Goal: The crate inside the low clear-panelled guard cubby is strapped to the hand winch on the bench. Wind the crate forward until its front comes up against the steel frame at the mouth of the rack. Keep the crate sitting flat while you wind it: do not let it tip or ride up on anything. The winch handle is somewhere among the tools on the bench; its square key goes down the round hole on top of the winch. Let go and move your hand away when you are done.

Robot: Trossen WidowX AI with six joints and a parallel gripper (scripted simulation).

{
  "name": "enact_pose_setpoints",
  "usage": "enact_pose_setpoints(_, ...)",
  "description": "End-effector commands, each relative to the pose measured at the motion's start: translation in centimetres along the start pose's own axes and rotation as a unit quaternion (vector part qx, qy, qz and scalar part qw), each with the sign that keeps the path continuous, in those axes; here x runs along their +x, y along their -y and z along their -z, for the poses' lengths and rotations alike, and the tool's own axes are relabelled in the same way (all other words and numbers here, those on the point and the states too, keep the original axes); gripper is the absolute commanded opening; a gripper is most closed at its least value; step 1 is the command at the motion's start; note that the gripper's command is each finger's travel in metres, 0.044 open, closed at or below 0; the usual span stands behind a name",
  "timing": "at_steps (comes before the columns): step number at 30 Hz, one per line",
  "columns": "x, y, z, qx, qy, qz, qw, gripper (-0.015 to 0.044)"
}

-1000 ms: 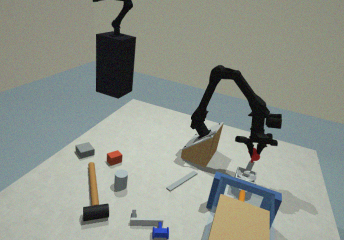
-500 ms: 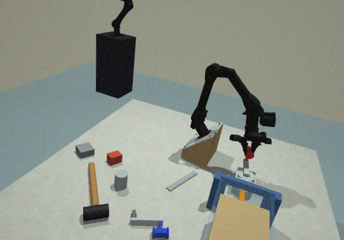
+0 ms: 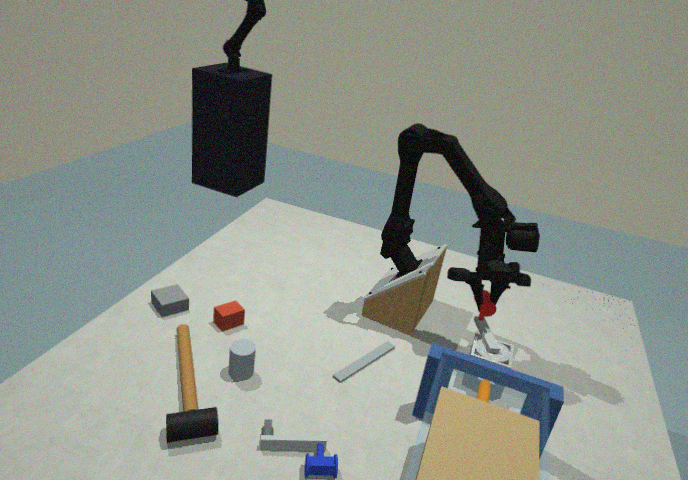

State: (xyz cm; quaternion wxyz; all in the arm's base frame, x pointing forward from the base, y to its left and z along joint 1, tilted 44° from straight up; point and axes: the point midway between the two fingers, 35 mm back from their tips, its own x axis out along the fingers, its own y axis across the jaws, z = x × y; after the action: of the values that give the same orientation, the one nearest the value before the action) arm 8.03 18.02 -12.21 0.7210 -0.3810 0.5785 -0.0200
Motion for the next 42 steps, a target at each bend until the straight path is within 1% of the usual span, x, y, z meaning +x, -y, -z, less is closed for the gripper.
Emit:
enact_pose_setpoints(1, 0.4, 1.9, -0.1, -0.001, 0.001, 0.021, 1.000, 0.0000)
enact_pose_setpoints(42, 1.8, 7.3, -3.5, 0.000, 0.002, 0.023, 1.000, 0.0000)
